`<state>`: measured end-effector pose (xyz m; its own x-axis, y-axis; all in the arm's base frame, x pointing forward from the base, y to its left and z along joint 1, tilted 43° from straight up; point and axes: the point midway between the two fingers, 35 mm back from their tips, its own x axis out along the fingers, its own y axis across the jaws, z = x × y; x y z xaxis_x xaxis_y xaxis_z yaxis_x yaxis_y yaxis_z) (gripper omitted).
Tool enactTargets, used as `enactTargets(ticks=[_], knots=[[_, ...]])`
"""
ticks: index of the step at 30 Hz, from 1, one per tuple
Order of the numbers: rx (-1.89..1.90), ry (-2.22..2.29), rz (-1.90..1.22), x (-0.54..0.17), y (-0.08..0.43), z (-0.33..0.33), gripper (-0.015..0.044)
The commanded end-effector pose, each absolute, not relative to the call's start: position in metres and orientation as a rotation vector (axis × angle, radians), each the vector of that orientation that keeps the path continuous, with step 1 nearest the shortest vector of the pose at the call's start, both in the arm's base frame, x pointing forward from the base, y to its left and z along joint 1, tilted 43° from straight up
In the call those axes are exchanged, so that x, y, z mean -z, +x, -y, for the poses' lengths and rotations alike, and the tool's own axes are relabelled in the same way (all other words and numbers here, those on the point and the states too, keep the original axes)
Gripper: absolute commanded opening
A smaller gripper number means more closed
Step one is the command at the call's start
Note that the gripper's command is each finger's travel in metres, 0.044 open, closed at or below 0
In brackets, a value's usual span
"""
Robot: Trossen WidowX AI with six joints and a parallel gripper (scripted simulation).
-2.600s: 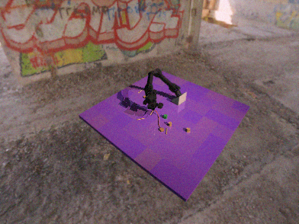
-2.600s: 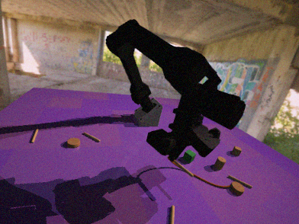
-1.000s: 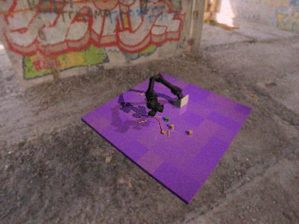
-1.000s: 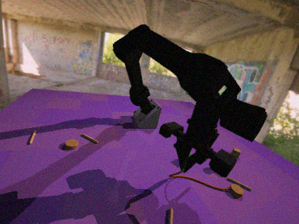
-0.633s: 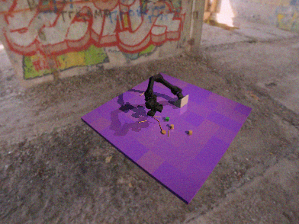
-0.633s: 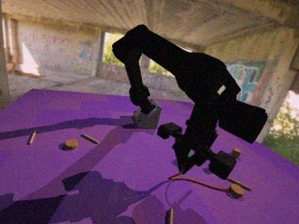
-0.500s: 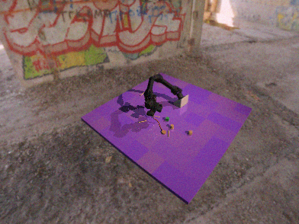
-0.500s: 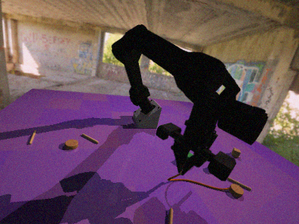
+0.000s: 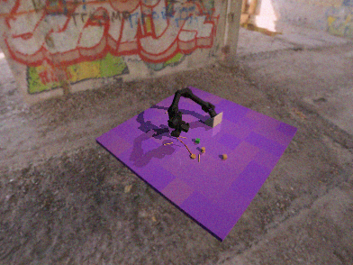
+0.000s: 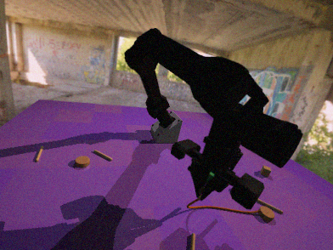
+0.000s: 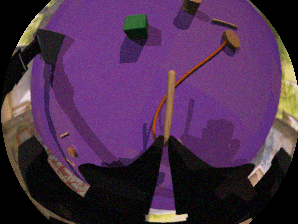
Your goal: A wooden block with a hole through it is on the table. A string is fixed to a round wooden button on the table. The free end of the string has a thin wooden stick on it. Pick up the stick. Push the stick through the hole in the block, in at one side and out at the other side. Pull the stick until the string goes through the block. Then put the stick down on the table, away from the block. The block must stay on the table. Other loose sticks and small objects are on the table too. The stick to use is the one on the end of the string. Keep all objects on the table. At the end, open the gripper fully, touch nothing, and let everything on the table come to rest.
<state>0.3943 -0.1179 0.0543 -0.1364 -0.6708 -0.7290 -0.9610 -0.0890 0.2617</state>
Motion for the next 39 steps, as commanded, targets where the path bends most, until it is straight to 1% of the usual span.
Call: enactTargets(ticks=[1,30,39], knots=[[-1.081,-1.778,-1.822,-0.059,0.397,0.122,0.0],[-1.073,-1.785,-1.829,-0.083,0.404,0.15,0.0],[-1.073,-1.785,-1.829,-0.081,0.4,0.152,0.0]])
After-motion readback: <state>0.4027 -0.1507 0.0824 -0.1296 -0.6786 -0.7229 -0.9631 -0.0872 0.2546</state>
